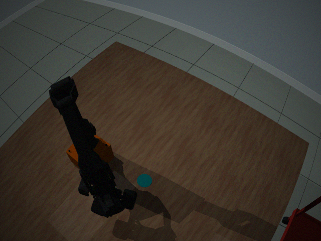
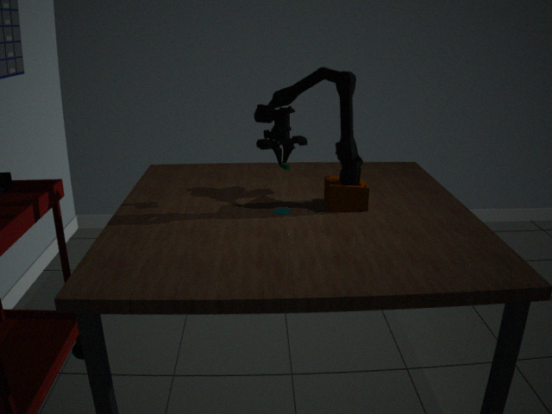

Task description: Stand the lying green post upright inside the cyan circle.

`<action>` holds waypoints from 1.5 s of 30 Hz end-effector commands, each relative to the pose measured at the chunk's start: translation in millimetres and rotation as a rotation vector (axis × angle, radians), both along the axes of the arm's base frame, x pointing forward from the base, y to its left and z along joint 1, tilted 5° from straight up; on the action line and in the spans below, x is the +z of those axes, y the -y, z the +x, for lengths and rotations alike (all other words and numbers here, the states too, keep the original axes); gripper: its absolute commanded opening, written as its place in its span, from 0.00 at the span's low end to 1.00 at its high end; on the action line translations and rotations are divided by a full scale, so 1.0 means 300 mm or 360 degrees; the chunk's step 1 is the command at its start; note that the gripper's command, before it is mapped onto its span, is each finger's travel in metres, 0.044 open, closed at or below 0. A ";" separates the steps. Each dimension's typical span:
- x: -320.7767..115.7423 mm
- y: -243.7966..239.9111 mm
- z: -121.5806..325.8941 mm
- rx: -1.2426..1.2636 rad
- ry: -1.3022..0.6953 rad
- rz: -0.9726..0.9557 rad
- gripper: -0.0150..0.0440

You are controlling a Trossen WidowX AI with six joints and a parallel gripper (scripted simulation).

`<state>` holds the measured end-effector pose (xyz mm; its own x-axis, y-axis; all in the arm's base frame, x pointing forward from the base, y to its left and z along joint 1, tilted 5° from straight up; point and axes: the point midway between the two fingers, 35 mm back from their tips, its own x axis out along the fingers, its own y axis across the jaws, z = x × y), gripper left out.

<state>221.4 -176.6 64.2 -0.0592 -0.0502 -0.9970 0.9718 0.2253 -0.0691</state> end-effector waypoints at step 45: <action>0.029 -0.473 0.125 0.1023 -0.0026 0.0090 0.29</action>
